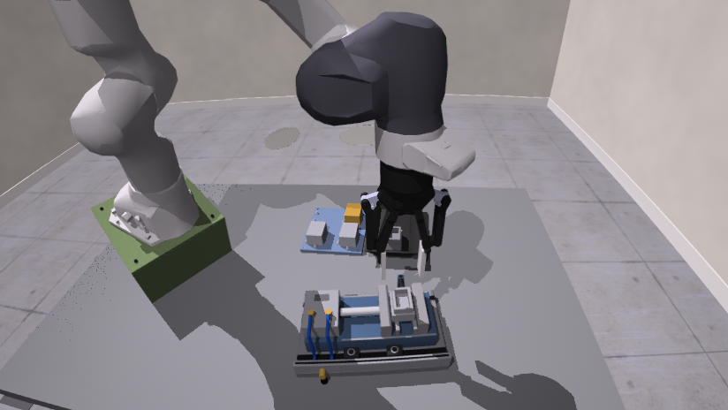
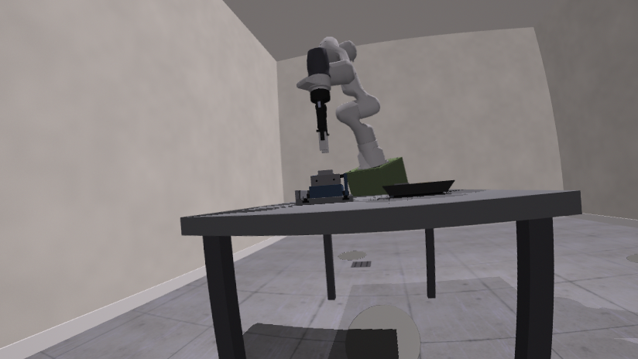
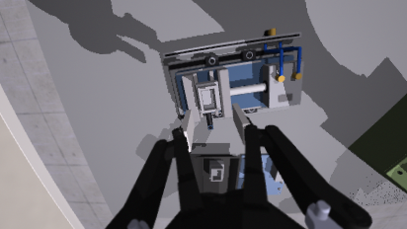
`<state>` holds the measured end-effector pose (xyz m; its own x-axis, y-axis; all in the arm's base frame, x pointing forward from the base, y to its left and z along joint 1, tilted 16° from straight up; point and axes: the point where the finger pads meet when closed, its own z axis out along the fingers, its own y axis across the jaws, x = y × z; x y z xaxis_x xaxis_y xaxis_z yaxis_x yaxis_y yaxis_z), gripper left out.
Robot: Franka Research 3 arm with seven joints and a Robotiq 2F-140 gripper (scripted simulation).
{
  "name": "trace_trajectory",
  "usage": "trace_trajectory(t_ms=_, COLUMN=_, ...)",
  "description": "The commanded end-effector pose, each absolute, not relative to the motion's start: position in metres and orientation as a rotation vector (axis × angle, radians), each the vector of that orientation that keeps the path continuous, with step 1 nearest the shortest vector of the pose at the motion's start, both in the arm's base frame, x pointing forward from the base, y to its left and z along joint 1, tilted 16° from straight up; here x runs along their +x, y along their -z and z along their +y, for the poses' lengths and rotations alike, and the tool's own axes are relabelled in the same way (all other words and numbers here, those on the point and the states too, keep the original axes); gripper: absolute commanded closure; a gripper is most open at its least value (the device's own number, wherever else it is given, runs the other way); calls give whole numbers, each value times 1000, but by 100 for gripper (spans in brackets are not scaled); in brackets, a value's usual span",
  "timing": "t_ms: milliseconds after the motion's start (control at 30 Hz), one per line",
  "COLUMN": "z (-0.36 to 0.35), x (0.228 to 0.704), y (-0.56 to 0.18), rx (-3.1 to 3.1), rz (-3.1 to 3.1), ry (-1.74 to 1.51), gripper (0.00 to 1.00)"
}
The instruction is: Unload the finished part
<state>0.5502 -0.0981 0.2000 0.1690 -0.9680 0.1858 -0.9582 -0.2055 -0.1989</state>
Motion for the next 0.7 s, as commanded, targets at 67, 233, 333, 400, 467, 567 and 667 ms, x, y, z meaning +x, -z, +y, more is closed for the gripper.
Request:
trace_trajectory(t_ms=67, z=-100, x=551, y=-196, rx=-2374, rz=1947, ry=428, gripper=60)
trace_trajectory(t_ms=233, z=-101, x=553, y=-190, rx=-2374, rz=1947, ry=428, gripper=60)
trace_trajectory(t_ms=333, z=-101, x=554, y=-187, rx=-2374, rz=1947, ry=428, gripper=60)
trace_trajectory(t_ms=400, z=-102, x=555, y=-184, rx=-2374, rz=1947, ry=428, gripper=60)
trace_trajectory(t_ms=467, z=-102, x=556, y=-180, rx=-2374, rz=1947, ry=428, gripper=60)
trace_trajectory(t_ms=567, z=-103, x=558, y=-174, rx=-2373, rz=1947, ry=428, gripper=60)
trace_trajectory(t_ms=667, z=-104, x=559, y=-168, rx=-2374, rz=1947, ry=428, gripper=60)
